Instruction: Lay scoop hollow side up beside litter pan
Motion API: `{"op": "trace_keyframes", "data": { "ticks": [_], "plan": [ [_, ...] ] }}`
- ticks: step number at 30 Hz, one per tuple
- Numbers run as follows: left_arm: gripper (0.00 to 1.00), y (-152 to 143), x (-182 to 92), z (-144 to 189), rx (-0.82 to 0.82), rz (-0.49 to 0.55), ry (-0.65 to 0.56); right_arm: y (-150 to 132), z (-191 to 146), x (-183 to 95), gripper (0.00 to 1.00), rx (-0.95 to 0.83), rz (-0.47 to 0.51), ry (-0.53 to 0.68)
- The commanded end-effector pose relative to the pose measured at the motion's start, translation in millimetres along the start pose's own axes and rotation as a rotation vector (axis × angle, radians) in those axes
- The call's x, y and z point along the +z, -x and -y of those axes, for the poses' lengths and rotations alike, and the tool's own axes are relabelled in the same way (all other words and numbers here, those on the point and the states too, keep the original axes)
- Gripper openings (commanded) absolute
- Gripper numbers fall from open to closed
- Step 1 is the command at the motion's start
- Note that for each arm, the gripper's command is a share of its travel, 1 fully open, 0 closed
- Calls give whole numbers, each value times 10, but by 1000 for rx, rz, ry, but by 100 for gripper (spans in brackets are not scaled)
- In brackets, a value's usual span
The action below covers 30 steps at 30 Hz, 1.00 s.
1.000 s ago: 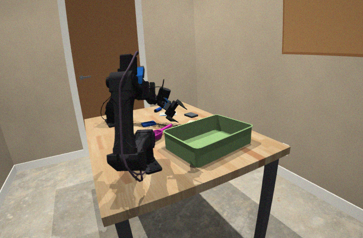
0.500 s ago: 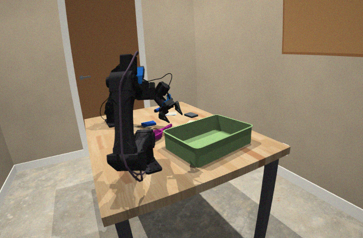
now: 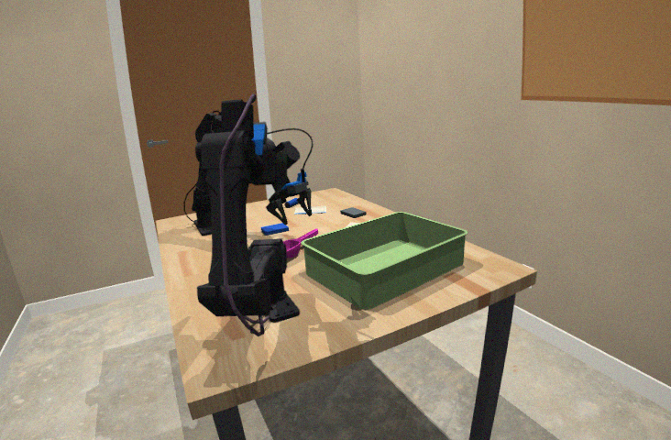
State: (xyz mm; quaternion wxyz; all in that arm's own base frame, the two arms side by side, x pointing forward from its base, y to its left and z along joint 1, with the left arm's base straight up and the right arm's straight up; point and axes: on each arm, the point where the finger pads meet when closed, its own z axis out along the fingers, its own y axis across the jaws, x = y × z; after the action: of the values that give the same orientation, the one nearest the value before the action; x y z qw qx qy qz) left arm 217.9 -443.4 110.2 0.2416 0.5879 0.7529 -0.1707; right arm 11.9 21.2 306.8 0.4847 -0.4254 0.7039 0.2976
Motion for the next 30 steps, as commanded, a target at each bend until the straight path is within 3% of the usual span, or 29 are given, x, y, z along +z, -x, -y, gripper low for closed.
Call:
{"op": "trace_keyframes", "data": {
  "ticks": [1, 11, 30],
  "plan": [
    [100, -6, -260, 73, -106, -109, 26, 32, -3, -81, 100, -13, 21, 7],
    [100, -1, -518, 338, -152, -165, 45, 32, -3, -81, 100, -13, 21, 7],
    [100, 3, -465, 344, -142, -159, 34, 12, -2, -53, 100, -4, 9, 2]
  ]
}}
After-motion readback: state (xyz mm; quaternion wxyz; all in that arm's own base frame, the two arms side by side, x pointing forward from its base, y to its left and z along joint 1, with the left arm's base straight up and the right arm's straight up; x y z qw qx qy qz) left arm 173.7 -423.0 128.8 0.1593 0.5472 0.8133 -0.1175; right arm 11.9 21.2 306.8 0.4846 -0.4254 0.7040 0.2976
